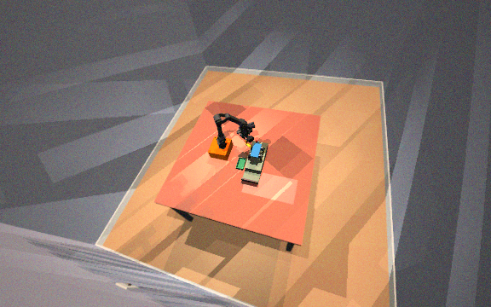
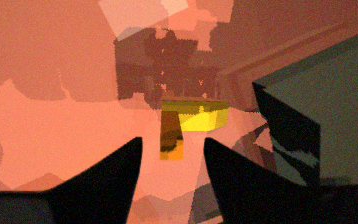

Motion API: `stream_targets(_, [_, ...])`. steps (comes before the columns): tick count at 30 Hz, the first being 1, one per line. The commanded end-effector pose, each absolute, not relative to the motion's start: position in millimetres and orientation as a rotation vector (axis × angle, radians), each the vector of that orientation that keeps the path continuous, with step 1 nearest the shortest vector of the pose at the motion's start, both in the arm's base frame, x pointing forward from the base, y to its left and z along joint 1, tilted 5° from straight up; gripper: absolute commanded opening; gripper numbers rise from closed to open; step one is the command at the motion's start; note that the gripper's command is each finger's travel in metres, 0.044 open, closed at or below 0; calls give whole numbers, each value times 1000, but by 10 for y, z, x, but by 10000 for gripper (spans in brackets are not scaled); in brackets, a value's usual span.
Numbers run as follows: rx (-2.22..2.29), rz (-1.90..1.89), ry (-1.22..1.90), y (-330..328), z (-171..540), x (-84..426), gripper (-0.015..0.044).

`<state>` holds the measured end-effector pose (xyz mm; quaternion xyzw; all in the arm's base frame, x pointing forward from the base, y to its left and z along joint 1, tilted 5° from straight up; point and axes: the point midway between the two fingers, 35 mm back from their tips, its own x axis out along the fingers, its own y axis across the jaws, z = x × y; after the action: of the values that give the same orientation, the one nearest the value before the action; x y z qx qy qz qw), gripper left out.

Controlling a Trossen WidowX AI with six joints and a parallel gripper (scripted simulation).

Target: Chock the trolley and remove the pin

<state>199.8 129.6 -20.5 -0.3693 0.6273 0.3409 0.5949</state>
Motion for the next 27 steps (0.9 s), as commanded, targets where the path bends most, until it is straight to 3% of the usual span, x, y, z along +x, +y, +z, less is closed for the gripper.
stream_targets(1, [-859, 799, 1461, 1286, -273, 1977, 190])
stream_targets(24, [-859, 799, 1461, 1268, -545, 1967, 190])
stream_targets(27, [-858, 792, 1459, 1275, -510, 1984, 111])
